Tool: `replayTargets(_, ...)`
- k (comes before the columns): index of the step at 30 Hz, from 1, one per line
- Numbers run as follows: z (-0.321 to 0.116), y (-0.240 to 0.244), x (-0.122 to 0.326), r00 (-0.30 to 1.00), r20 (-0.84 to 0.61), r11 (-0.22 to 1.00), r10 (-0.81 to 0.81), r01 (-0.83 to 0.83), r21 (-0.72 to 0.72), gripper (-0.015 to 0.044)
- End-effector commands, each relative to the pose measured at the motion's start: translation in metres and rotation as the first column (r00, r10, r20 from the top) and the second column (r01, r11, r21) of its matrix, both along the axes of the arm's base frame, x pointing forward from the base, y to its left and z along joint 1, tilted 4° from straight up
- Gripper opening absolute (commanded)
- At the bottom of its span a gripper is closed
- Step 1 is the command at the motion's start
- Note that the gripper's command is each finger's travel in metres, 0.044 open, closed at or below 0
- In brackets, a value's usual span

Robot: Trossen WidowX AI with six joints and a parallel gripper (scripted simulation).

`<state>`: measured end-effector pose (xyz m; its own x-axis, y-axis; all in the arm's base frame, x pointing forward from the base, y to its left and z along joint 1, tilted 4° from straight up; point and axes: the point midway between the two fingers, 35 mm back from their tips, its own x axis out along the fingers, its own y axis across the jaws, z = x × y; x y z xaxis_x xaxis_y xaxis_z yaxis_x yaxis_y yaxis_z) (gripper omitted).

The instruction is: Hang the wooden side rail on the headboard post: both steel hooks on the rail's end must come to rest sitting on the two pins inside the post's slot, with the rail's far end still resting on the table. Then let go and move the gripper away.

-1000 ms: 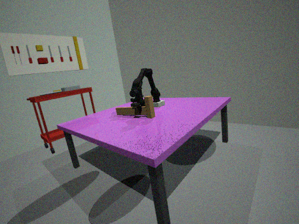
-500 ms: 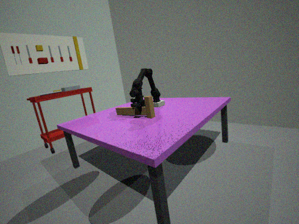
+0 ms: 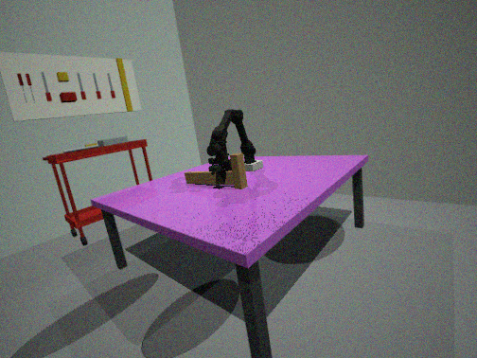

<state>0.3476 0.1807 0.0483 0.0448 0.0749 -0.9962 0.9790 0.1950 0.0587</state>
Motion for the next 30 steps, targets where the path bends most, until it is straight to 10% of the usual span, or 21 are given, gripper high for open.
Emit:
replayTargets(1, -0.0003, 0.0008, 0.0004, 1.0, 0.002, 1.0, 0.0, 0.0, 0.005, 0.0)
replayTargets(30, -0.005, 0.0011, 0.0006, 1.0, 0.002, 1.0, 0.0, 0.0, 0.005, 0.0)
